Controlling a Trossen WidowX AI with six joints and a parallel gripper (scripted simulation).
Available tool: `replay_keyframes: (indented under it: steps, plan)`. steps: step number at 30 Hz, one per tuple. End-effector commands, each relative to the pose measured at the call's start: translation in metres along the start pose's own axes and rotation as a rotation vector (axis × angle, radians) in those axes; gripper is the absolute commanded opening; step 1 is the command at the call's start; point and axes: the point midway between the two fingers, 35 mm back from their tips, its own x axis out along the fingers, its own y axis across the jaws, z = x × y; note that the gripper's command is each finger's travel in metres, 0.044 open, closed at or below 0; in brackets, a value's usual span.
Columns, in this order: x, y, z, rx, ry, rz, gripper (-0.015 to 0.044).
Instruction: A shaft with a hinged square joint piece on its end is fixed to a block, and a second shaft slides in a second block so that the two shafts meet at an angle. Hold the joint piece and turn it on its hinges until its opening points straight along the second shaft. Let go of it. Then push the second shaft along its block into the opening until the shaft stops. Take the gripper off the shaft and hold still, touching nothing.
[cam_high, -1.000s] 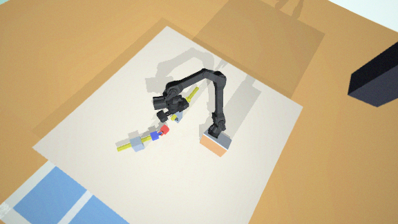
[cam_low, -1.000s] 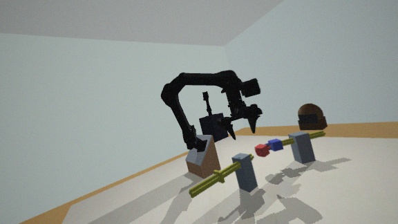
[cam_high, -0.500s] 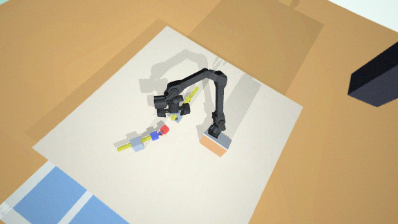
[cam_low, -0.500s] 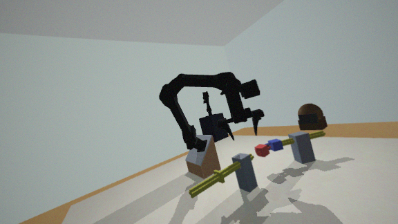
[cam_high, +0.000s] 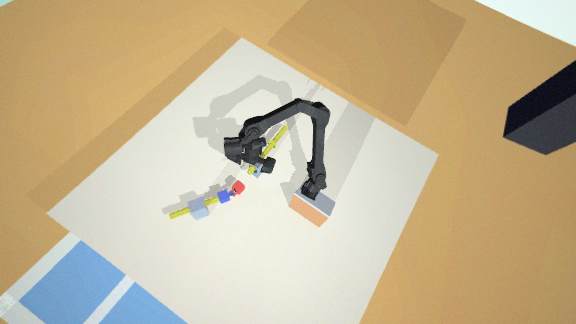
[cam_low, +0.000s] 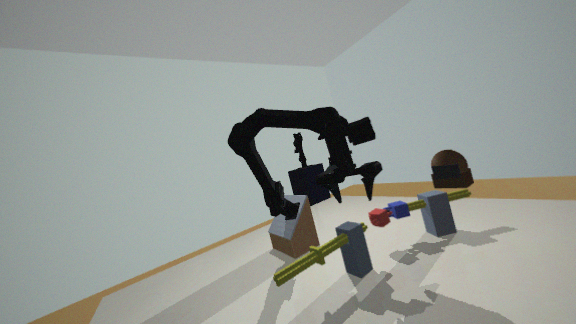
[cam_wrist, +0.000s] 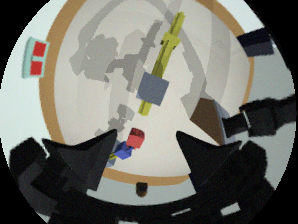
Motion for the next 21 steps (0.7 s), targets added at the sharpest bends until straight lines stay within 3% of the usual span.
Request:
replay_keyframes:
  steps: [1,8,15,21]
  plan:
    - [0.004,-0.002,0.001,0.131,0.007,-0.005,0.044]
    - [0.006,-0.002,0.002,0.35,0.017,-0.003,0.044]
    - [0.008,-0.002,0.002,0.371,0.019,-0.002,0.044]
    - [0.039,0.0,0.003,0.371,0.02,-0.001,0.044]
